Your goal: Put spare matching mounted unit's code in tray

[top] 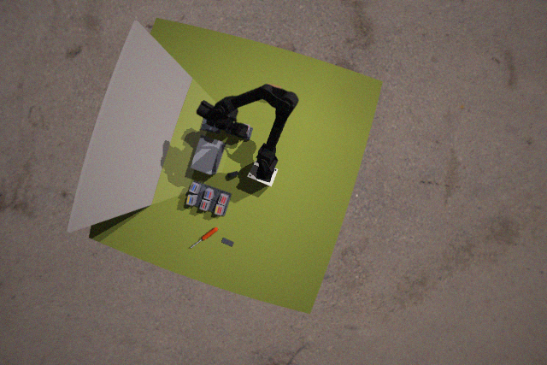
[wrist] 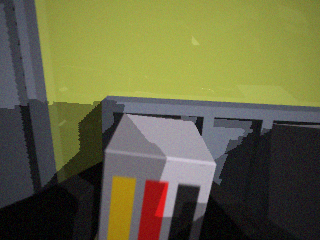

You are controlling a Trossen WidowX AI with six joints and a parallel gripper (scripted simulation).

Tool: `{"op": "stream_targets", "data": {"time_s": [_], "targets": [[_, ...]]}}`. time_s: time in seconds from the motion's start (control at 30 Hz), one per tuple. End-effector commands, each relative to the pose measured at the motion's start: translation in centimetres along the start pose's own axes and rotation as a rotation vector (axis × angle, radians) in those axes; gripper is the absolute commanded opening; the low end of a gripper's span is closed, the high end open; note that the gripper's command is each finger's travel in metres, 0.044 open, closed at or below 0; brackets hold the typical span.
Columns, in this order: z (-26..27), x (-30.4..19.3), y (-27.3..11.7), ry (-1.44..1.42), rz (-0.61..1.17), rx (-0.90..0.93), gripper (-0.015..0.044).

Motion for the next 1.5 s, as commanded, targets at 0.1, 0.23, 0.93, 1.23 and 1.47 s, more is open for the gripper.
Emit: {"op": "stream_targets", "data": {"time_s": [0.1, 0.23, 0.93, 1.23, 1.47], "targets": [[0.0, 0.0, 0.0, 0.001, 0.0, 0.0, 0.0103], [0.0, 0.0, 0.0, 0.001, 0.0, 0.0, 0.0], [0.1, -0.1, -7.0, -0.005, 0.004, -0.002, 0.0], [0.3, -0.3, -8.9, -0.006, 0.003, 0.006, 0.0], [0.3, -0.6, -12.7, 0.007, 0.011, 0.019, 0.0]]}}
Point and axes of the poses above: the point midway between the two fingers, 35 mm back from their tips, its own y axis out along the fingers, its own z axis across the jaws, x = y × z, the point moved 3 cm from there along -y, back along the fingers, and after that the axes turned 11 degrees about -y, right-handed, at the moved point
